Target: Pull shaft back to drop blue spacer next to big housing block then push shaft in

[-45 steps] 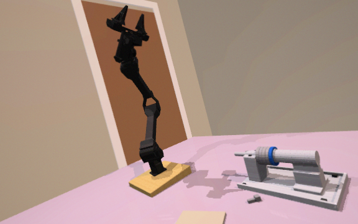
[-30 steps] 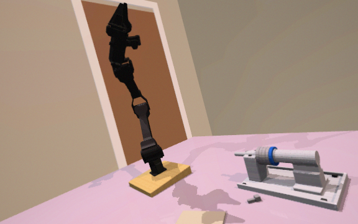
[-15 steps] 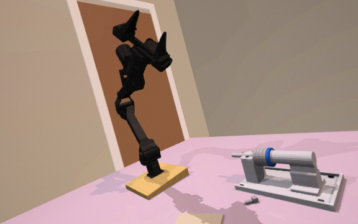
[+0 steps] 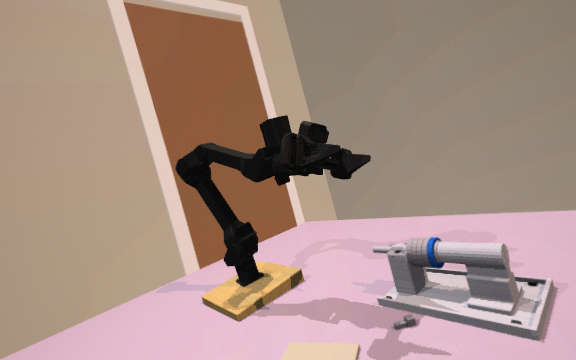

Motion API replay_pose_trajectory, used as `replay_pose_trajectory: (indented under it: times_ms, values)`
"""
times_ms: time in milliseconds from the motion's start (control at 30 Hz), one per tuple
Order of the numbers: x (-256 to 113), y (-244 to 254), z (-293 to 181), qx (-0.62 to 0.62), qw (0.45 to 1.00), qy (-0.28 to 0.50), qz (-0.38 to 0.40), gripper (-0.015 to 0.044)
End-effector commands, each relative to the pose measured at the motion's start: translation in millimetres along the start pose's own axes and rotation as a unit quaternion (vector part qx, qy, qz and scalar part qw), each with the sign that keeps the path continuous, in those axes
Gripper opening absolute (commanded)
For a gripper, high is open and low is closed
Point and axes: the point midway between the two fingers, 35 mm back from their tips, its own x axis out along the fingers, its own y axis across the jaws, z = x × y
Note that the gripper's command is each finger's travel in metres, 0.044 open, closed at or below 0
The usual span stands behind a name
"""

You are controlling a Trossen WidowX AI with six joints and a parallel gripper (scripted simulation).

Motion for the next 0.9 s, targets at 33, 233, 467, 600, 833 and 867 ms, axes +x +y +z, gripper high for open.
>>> replay_pose_trajectory:
  times_ms: [33, 233, 467, 600, 833, 867]
  values:
    - [-5.8, 52.4, -50.4, 0.071, 0.995, 0.072, 0.026, 0.044]
    - [-36.4, 115.9, -120.1, 0.143, 0.975, 0.167, 0.034, 0.044]
    - [-61.7, 140.5, -156.9, 0.168, 0.963, 0.21, 0.025, 0.044]
    - [-61.1, 144.7, -155.4, 0.168, 0.963, 0.21, 0.025, 0.044]
    - [-61.1, 144.7, -155.4, 0.168, 0.963, 0.21, 0.025, 0.044]
    - [-61.1, 144.7, -155.4, 0.168, 0.963, 0.21, 0.025, 0.044]
